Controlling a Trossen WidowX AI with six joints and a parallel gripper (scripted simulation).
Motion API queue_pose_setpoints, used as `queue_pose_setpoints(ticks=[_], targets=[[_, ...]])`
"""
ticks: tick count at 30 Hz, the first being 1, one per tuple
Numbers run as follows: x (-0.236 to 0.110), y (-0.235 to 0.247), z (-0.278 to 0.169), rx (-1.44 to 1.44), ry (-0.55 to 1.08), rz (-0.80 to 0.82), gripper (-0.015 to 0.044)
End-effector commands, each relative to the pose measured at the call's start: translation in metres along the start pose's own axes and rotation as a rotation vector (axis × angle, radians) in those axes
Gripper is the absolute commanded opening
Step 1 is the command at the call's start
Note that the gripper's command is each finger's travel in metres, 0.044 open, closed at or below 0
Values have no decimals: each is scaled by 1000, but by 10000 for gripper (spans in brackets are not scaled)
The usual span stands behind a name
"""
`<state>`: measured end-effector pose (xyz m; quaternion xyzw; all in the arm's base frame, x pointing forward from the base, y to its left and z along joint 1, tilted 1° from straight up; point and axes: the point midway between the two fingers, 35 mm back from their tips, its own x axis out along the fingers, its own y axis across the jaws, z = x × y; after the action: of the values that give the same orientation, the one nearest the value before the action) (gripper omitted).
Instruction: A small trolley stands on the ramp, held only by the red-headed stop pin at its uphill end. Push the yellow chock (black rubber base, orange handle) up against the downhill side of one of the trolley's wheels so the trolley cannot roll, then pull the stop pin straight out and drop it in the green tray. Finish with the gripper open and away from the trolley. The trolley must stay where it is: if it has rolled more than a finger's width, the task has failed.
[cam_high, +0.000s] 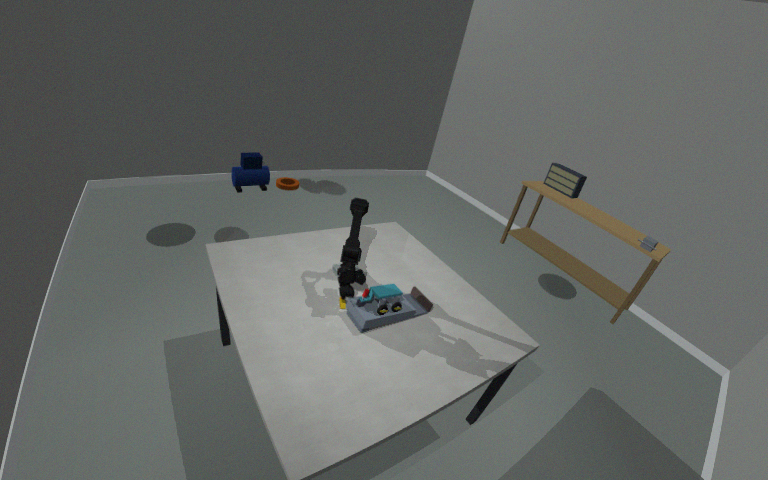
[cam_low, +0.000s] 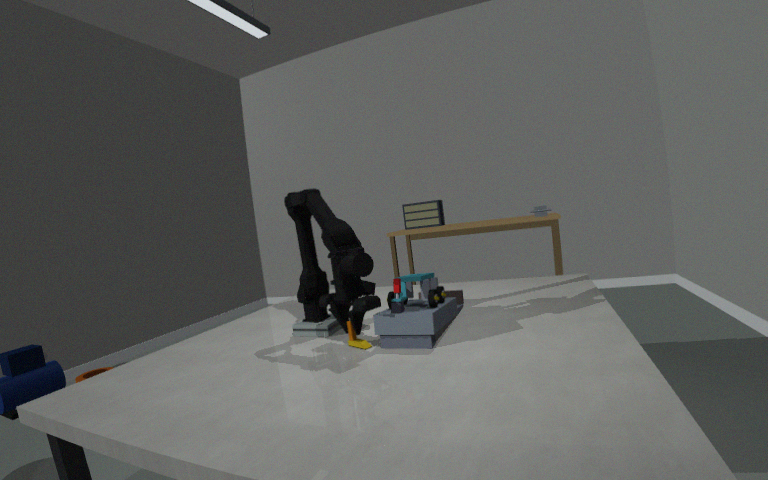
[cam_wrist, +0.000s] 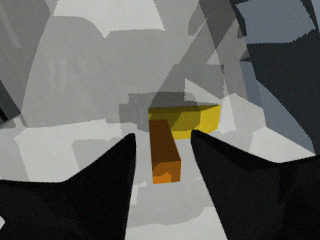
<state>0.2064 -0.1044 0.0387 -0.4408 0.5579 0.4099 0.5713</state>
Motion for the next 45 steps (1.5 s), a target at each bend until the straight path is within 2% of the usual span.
queue_pose_setpoints(ticks=[1,4,8,19,45], targets=[[6,2,0,-6,3,12,190],[6,2,0,-6,3,12,190],[3,1,0,0,0,2,85],[2,1,0,0,0,3,0],[-78,7,3,-6,3,12,0]])
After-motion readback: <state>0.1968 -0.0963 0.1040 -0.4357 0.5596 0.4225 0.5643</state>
